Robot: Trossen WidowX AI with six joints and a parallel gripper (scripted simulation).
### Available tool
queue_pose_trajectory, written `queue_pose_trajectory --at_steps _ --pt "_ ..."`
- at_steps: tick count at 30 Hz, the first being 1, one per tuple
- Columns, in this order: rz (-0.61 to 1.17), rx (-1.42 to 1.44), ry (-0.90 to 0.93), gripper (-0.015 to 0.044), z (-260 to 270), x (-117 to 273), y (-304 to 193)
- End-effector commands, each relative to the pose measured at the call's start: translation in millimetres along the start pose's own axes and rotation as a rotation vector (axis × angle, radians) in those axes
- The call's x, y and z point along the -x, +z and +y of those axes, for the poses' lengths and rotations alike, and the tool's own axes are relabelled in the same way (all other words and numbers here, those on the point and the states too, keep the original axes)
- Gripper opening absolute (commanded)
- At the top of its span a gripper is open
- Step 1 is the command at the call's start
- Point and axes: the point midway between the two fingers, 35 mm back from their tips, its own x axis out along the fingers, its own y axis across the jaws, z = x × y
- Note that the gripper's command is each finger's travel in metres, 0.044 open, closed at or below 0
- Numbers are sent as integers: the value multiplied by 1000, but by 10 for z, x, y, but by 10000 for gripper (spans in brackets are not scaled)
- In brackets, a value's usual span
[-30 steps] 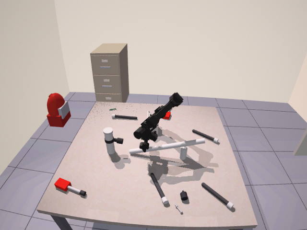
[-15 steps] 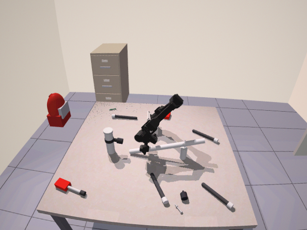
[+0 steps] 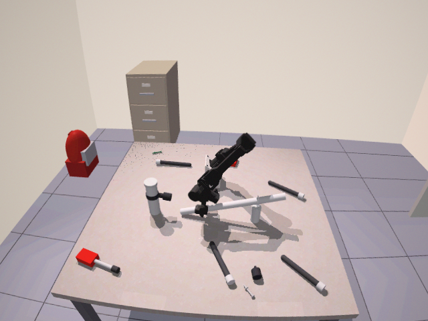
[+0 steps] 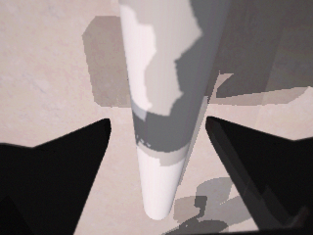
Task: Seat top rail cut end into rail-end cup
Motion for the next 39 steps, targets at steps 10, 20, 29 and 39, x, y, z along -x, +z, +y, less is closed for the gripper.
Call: queue_pose_trajectory --at_steps 10,20,29,39 --pt "-4 -5 1 125 5 -12 6" --pt "21 -2 0 0 -11 105 -25" --pt "226 11 2 0 -36 662 -216" --pt "218 9 1 0 -33 654 -195"
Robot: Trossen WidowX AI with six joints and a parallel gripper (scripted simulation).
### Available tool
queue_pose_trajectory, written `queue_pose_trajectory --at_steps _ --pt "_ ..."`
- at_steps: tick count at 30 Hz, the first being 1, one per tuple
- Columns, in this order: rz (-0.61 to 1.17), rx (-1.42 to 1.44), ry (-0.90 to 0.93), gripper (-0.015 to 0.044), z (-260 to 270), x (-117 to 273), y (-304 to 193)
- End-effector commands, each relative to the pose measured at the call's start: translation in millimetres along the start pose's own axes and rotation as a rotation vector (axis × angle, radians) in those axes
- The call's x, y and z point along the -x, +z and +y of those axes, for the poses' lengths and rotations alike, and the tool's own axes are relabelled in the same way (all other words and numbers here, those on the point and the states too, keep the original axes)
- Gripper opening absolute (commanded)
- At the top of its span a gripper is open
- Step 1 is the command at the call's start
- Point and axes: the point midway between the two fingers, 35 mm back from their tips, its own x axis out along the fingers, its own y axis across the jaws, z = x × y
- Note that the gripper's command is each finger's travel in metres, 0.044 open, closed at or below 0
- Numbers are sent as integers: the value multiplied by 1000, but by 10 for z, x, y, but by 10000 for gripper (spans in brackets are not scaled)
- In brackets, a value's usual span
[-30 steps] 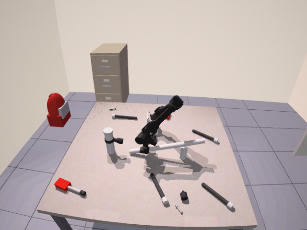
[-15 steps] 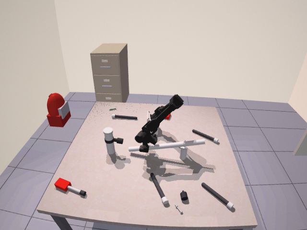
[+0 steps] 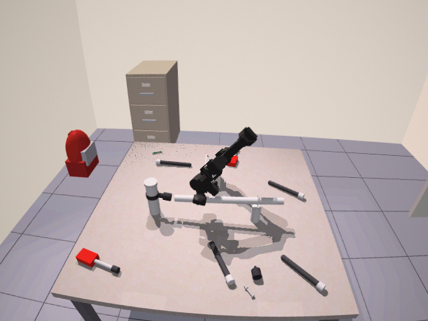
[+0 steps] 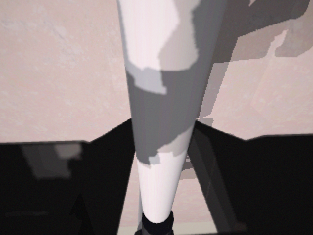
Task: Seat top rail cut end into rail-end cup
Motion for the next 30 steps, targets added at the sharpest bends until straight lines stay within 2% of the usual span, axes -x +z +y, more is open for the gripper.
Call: queue_pose_trajectory --at_steps 1,30 --pt "-1 1 -3 0 -5 -7 0" --pt "-1 1 -3 0 -32 73 -96"
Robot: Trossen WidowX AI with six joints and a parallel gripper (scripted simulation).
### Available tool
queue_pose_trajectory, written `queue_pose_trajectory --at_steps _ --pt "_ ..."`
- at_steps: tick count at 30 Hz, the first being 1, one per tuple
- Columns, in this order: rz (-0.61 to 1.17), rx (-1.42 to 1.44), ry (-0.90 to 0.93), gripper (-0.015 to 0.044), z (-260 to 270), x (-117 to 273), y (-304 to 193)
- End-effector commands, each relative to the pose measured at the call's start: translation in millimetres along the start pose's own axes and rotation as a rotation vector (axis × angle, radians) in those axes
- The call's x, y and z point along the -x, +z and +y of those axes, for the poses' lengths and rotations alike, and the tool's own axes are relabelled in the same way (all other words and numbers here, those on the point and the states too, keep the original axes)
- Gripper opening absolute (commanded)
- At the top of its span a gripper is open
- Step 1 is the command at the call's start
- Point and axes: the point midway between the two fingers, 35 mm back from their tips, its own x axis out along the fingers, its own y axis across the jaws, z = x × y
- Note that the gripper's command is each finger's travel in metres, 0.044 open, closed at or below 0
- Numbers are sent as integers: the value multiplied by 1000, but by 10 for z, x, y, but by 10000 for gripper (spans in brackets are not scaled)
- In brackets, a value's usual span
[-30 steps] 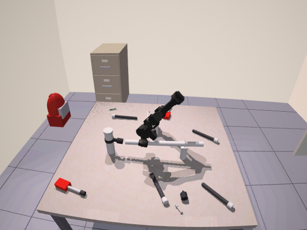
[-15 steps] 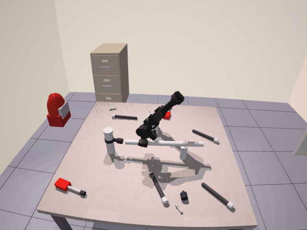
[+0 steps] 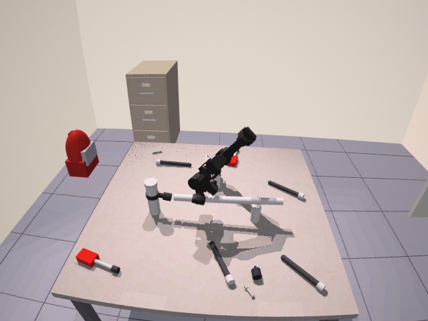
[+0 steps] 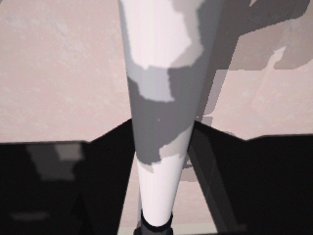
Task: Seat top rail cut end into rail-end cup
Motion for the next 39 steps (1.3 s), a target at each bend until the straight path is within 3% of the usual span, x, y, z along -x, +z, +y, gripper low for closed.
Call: queue_pose_trajectory --at_steps 1,39 --pt "10 -2 -8 0 -22 31 -57" --pt "1 -1 0 0 5 -55 -206"
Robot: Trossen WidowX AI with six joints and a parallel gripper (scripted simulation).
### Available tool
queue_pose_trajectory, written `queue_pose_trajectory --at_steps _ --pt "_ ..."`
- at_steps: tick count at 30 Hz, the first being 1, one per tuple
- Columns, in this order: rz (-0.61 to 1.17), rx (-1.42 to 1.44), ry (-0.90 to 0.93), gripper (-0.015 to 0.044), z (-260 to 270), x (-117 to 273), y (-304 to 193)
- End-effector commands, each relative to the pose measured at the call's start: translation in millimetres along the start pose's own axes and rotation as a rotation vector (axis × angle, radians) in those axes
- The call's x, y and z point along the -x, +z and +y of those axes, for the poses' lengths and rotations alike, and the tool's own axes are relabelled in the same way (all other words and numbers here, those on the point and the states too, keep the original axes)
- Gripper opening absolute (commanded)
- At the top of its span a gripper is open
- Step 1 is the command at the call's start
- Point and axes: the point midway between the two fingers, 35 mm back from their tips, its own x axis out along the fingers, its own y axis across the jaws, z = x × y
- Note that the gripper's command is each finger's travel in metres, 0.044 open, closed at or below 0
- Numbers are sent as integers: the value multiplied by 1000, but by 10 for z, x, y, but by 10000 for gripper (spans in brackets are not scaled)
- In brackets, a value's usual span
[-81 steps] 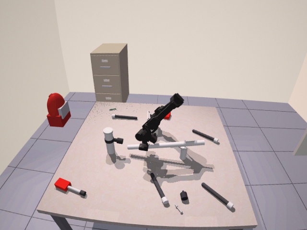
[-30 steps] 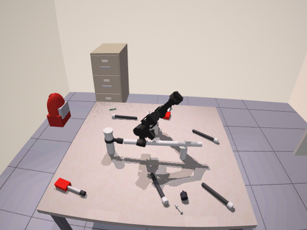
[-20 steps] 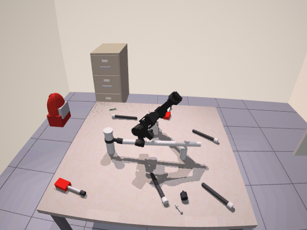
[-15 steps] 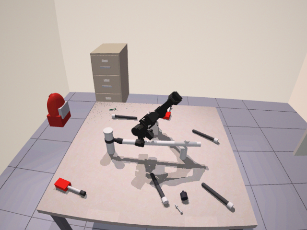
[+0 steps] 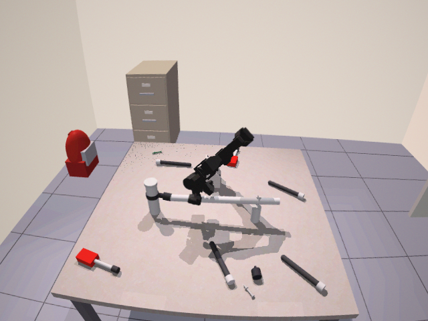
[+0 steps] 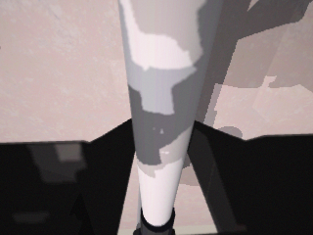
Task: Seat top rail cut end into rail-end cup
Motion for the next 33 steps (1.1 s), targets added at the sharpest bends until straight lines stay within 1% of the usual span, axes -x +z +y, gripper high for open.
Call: queue_pose_trajectory --at_steps 1,33 --pt "13 0 -2 0 -1 17 -39" --pt "5 -1 0 0 2 14 -8"
